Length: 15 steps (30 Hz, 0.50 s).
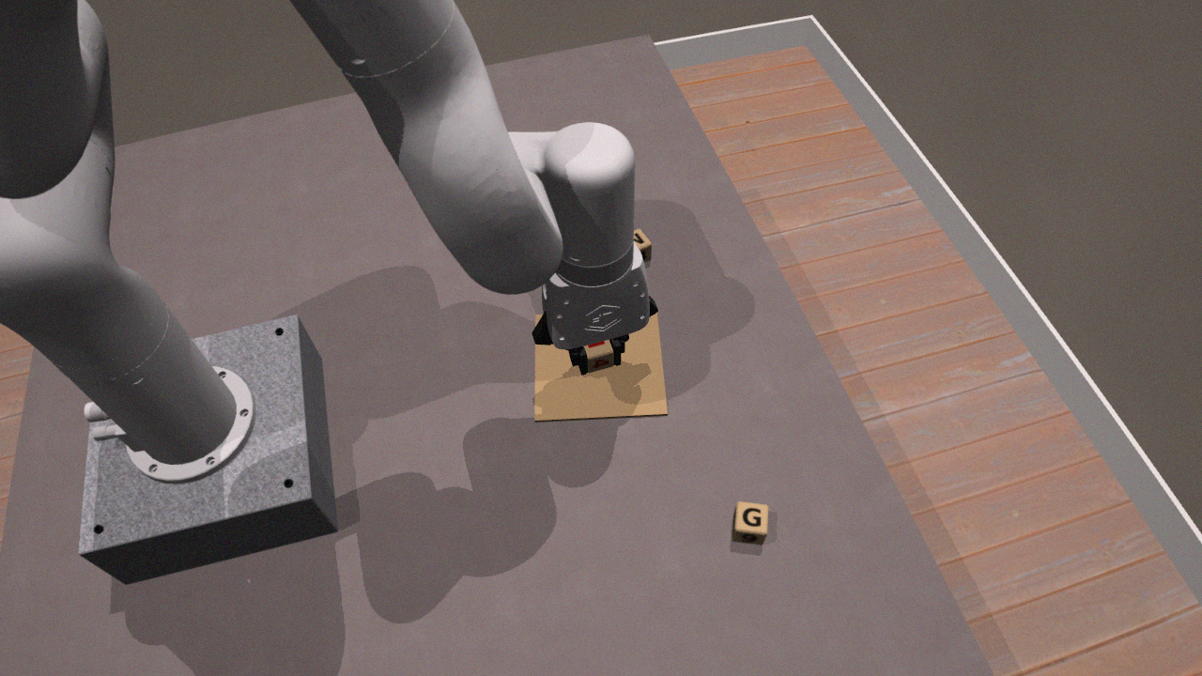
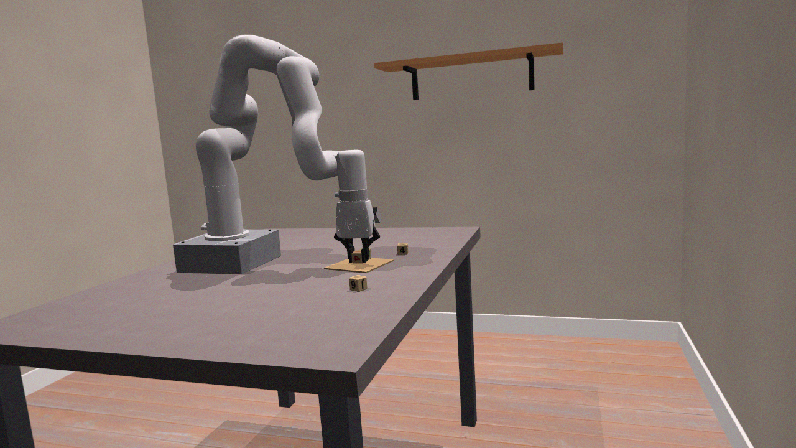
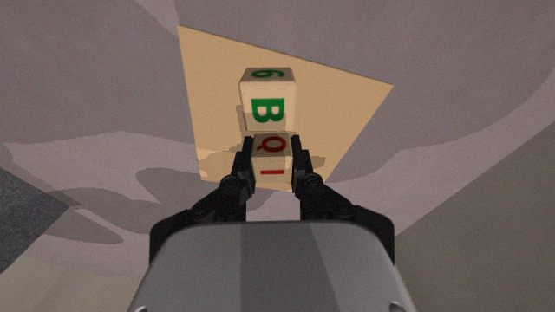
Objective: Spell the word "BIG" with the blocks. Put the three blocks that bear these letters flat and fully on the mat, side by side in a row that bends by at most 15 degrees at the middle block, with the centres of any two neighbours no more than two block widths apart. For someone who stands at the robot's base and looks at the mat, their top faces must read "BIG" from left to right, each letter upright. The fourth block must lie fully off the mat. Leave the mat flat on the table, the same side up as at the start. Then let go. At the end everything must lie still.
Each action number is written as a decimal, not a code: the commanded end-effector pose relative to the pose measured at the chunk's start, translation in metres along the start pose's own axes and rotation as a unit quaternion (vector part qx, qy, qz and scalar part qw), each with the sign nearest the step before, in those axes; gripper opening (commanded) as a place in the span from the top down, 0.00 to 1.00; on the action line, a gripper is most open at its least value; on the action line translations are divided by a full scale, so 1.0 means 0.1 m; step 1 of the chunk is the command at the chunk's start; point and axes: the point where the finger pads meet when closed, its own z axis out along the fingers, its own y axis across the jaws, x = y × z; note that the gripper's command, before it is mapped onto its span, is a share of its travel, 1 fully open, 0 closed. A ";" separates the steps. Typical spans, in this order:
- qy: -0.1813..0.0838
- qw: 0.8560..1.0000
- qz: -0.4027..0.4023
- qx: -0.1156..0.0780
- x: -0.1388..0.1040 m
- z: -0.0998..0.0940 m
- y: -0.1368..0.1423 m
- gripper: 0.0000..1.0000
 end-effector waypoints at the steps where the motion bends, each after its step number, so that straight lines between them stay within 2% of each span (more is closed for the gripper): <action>1: 0.000 1.000 0.000 -0.002 0.00 -0.01 0.01 0.73; 15: 0.000 1.000 0.000 -0.002 0.00 0.02 0.01 0.73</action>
